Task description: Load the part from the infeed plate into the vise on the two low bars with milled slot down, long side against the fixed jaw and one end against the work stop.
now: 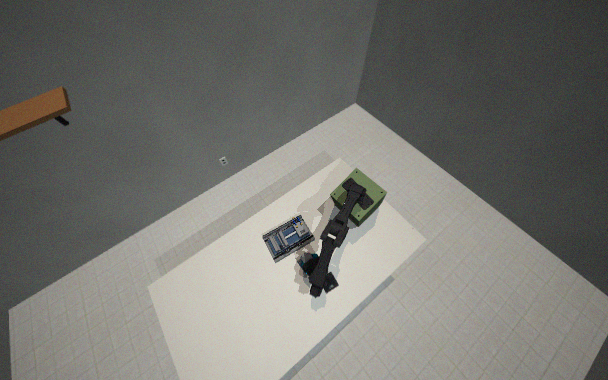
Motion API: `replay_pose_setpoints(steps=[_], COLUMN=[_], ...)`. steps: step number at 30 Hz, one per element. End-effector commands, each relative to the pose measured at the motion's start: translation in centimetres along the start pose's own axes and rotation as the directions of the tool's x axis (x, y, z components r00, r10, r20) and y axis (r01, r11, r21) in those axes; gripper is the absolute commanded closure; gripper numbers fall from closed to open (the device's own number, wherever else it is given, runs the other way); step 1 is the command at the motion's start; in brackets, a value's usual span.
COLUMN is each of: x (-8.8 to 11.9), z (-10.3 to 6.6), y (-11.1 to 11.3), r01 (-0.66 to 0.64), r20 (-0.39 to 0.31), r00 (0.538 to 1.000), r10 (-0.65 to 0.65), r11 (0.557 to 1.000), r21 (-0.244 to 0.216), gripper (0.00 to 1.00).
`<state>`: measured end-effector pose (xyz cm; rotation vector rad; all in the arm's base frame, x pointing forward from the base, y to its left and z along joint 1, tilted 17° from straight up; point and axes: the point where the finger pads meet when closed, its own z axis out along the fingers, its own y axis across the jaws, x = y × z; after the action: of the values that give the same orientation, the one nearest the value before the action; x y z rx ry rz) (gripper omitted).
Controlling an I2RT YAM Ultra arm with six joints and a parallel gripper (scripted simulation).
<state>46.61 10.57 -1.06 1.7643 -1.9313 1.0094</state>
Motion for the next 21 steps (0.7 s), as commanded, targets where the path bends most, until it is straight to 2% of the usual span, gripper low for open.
replay_pose_setpoints(steps=[1, 18, 19, 21], x=[-0.17, -0.17, -0.17, -0.13], z=[-1.11, -1.11, -1.11, -1.11], y=[-1.39, -1.39, -1.39, -1.35], r01=[-0.031, -0.031, -0.031, -0.031], r20=[0.028, 0.028, 0.028, 0.026], r00=[0.999, 0.999, 0.999, 0.999], r10=[0.03, 0.03, 0.03, 0.03], r11=[0.999, 0.999, 0.999, 0.999], r21=[0.038, 0.038, 0.038, 0.037], gripper=[1.0, 1.0, 0.19, 0.19])
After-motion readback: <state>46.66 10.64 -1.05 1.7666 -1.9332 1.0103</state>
